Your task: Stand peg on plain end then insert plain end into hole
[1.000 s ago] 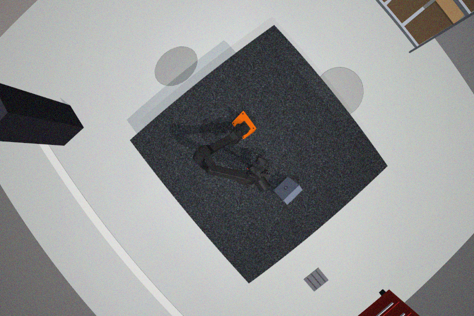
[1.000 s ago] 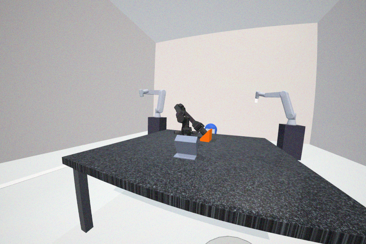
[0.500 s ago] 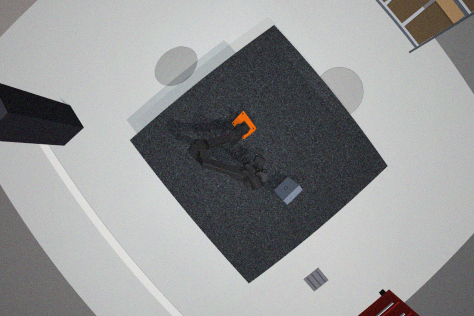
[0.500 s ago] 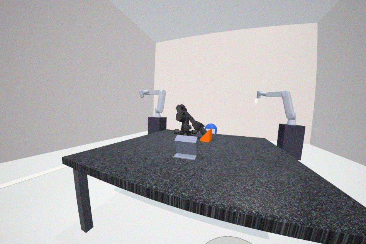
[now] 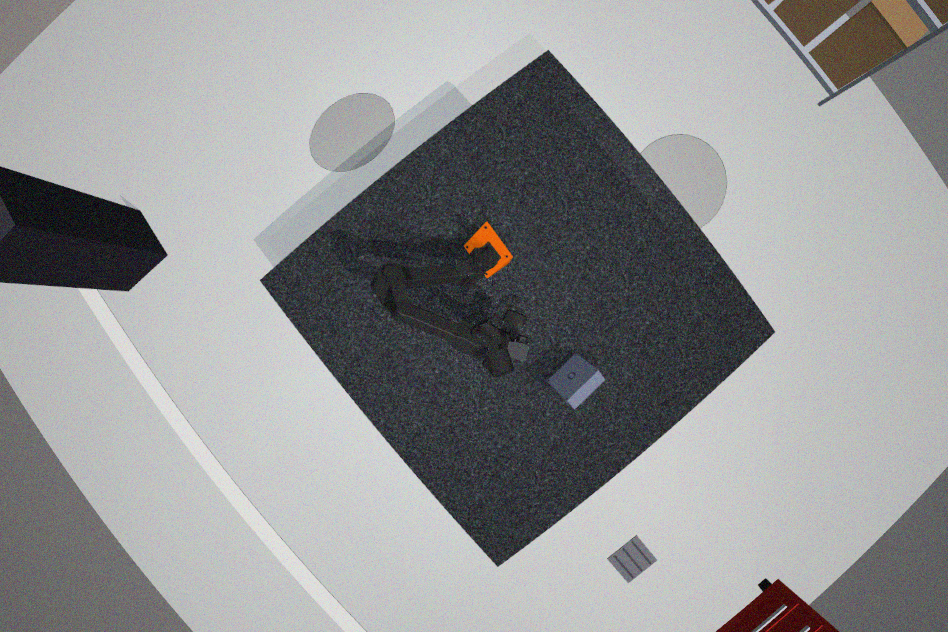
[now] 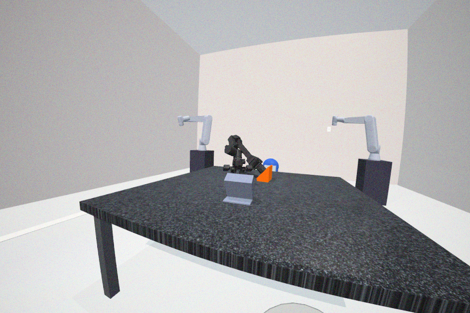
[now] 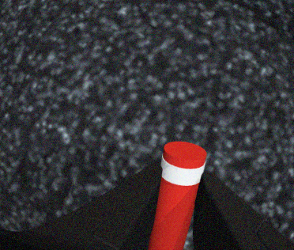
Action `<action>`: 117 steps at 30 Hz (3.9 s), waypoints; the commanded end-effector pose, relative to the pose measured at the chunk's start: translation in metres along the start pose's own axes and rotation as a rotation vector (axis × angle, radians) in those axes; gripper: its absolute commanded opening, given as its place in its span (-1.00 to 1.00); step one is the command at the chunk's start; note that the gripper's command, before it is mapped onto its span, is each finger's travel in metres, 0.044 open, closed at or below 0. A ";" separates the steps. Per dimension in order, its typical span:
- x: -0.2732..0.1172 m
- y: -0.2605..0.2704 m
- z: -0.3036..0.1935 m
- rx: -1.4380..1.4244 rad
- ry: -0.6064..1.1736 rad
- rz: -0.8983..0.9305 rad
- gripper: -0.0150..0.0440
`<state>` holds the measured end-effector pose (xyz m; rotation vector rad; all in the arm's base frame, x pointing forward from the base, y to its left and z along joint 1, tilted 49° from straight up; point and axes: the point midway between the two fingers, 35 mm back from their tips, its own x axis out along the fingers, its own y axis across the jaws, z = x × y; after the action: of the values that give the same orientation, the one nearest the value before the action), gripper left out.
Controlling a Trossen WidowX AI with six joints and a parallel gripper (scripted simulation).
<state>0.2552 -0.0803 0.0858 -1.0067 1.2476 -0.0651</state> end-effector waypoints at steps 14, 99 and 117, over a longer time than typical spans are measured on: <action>-0.009 0.002 -0.007 -0.007 -0.148 0.005 -0.33; -0.039 0.002 -0.054 -0.016 -0.882 0.006 -0.33; -0.040 0.002 -0.060 -0.020 -0.921 0.004 -0.33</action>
<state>0.1916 -0.0918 0.1172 -0.8843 0.4033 0.3790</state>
